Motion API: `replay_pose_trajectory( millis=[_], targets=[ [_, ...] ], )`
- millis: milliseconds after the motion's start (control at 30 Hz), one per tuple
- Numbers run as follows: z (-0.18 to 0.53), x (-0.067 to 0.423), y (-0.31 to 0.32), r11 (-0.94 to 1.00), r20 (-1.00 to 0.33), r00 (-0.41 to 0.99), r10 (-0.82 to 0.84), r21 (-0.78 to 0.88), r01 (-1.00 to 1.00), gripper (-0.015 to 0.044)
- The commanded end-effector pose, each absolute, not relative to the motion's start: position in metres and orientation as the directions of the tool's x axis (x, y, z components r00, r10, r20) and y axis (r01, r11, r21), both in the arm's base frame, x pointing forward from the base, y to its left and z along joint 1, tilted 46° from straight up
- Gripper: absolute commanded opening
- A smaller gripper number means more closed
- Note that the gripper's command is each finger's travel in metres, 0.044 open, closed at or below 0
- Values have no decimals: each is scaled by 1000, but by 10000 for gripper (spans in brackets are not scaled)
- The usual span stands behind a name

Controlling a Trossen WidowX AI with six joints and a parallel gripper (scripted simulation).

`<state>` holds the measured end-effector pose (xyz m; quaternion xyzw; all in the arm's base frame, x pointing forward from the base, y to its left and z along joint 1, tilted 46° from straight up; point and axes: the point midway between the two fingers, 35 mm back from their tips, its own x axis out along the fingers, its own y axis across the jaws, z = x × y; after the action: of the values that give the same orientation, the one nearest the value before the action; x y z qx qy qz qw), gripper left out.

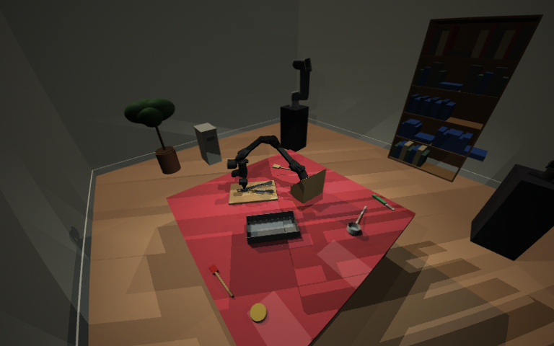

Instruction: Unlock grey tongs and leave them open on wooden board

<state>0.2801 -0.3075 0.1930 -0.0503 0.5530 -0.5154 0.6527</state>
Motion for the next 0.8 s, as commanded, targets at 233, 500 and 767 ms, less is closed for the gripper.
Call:
replay_pose_trajectory(
  millis=[233, 500, 767],
  targets=[
    [257, 344, -304, 460, -638, -93, -765, -642, 613, 440],
    [280, 365, -293, 463, -624, -74, -778, -648, 604, 440],
    [280, 365, -293, 463, -624, -74, -778, -648, 604, 440]
  ],
)
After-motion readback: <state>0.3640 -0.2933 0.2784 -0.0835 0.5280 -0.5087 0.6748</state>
